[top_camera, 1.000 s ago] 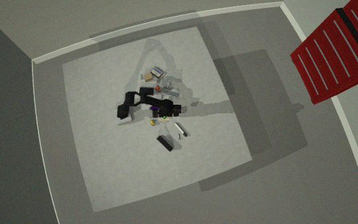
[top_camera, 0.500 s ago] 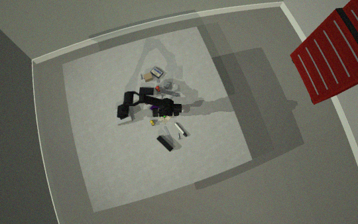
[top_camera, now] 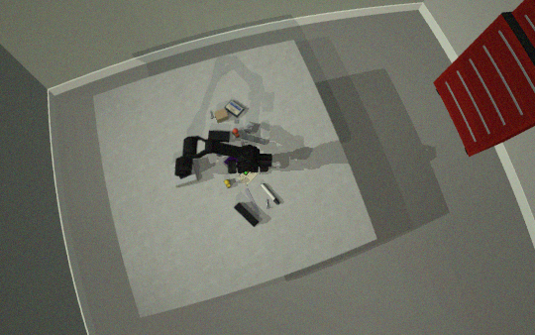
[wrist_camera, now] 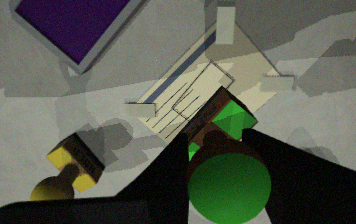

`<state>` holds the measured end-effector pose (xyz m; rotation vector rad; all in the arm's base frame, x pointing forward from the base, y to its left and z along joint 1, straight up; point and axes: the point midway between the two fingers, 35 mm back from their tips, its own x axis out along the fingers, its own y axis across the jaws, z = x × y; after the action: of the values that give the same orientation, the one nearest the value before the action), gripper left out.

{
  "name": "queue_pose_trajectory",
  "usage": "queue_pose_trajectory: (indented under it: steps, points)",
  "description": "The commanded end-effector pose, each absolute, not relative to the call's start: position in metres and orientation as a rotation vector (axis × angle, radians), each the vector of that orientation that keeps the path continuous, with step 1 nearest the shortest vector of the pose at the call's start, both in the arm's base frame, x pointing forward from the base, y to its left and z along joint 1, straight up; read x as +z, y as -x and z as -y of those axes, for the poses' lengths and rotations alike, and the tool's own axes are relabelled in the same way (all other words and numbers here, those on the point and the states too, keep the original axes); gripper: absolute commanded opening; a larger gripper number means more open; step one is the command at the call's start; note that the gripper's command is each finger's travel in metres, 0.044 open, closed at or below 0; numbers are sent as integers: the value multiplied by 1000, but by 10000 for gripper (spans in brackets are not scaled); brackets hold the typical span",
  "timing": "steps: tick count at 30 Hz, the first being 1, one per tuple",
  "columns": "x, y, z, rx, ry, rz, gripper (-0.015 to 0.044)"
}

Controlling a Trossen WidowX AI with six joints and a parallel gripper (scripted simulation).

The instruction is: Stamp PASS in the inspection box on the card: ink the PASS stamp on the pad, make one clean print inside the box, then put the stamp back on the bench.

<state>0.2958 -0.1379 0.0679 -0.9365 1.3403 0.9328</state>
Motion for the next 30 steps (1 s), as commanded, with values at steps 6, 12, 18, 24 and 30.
queue_pose_trajectory:
  steps: [6,12,18,24,30]
  points:
    - [85,-295,137,933,944,-1332,0]
    - [88,-302,131,932,943,-1332,0]
    - [89,-328,105,931,941,-1329,0]
    - [90,-352,74,930,938,-1326,0]
    - [90,-367,49,930,935,-1324,0]
